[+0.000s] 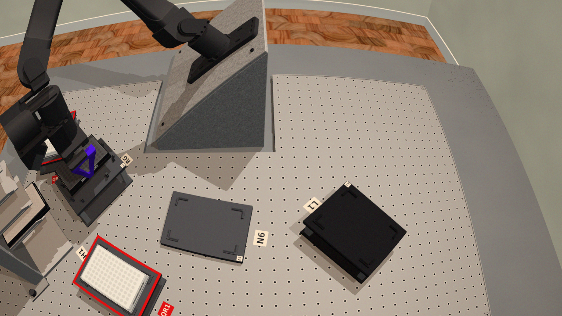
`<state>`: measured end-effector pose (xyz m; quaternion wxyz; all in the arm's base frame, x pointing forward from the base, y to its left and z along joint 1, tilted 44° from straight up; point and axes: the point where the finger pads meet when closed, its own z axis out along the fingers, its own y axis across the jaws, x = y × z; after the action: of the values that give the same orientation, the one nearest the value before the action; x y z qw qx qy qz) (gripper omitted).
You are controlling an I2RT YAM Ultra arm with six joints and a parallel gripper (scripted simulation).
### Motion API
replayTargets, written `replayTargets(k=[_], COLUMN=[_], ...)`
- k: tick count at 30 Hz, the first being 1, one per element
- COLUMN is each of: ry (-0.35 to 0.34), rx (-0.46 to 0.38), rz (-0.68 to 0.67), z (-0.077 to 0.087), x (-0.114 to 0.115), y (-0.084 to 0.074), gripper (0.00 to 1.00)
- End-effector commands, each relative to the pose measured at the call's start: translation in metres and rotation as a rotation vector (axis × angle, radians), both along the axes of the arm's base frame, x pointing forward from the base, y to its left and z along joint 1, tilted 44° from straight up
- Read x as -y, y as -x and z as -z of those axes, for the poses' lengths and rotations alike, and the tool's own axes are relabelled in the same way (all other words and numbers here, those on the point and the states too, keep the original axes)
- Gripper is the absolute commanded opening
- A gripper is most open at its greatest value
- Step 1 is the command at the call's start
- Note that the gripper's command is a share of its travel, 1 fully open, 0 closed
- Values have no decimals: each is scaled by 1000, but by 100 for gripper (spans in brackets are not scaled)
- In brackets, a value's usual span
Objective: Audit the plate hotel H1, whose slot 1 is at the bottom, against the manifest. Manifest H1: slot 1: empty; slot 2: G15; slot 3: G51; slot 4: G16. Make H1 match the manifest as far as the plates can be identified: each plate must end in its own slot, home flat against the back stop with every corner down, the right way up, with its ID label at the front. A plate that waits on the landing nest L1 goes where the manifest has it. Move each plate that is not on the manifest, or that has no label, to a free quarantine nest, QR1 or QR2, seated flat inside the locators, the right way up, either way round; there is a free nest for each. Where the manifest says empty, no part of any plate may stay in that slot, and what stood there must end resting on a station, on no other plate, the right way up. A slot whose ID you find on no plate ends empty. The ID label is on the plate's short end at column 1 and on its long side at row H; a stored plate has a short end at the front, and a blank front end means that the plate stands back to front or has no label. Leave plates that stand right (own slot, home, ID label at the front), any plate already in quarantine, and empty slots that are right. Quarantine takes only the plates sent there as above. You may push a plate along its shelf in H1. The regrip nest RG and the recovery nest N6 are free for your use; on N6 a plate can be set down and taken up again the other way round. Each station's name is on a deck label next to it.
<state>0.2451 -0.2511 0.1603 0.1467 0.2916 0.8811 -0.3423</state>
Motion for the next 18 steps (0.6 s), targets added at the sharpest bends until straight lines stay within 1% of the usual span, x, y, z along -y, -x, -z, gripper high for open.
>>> replayTargets(k=[1, 18], ry=[2, 2], rx=[6, 6], rz=[-3, -3], z=[-5, -16], x=[-4, -15], y=[-1, 0], gripper=[86, 86])
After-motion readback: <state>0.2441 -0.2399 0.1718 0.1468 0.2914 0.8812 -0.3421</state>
